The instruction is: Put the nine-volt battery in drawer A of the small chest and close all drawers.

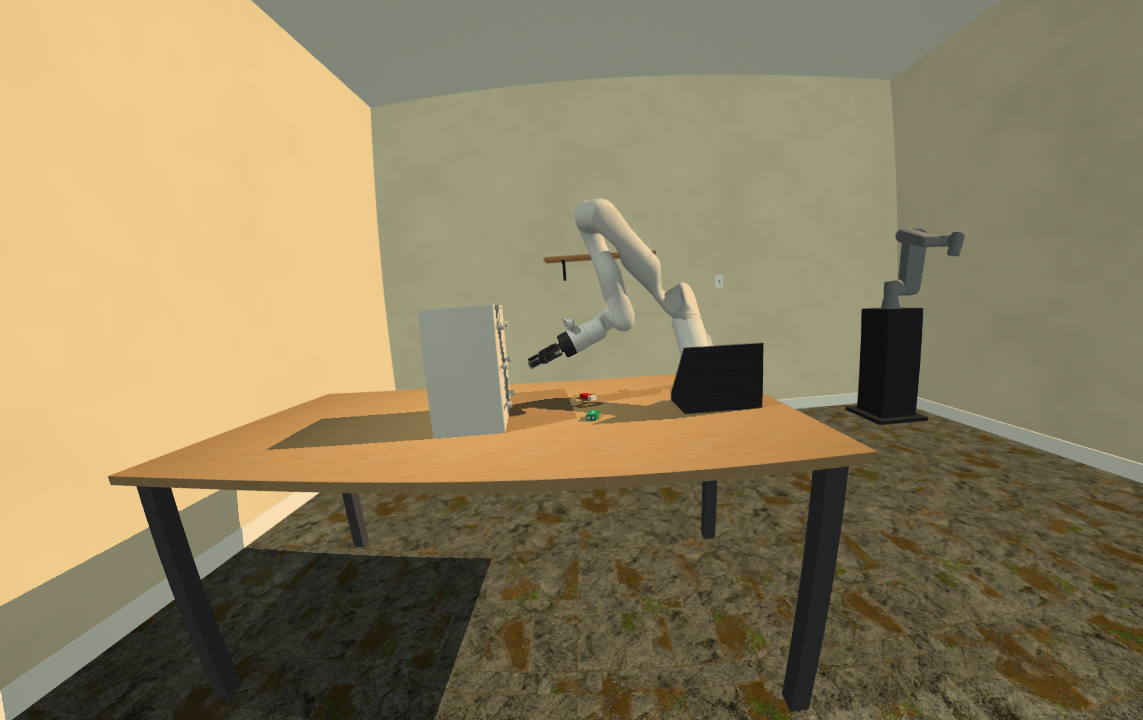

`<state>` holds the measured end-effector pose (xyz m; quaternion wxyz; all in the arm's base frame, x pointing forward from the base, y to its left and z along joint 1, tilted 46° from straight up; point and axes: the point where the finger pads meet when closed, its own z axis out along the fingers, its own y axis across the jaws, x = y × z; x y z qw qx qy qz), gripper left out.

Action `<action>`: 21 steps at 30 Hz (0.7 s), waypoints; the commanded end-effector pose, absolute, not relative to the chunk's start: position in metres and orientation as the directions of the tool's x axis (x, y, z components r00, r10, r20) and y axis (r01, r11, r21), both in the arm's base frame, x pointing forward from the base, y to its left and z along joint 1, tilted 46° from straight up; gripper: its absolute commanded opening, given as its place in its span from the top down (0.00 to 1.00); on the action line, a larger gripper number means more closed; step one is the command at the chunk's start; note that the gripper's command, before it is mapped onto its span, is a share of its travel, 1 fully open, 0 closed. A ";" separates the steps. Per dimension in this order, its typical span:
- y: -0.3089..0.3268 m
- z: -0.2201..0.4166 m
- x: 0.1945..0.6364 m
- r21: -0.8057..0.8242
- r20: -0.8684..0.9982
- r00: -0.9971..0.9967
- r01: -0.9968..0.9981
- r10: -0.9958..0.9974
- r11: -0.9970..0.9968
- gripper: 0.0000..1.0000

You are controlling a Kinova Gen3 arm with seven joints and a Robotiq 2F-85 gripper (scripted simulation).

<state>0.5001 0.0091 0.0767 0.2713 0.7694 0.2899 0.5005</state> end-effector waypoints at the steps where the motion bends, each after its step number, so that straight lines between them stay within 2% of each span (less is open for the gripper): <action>1: 0.005 0.074 0.500 0.711 0.610 0.331 0.174 0.720 -0.682 0.00; 21: 0.004 0.072 0.502 0.711 0.622 0.299 0.174 0.724 -0.682 0.00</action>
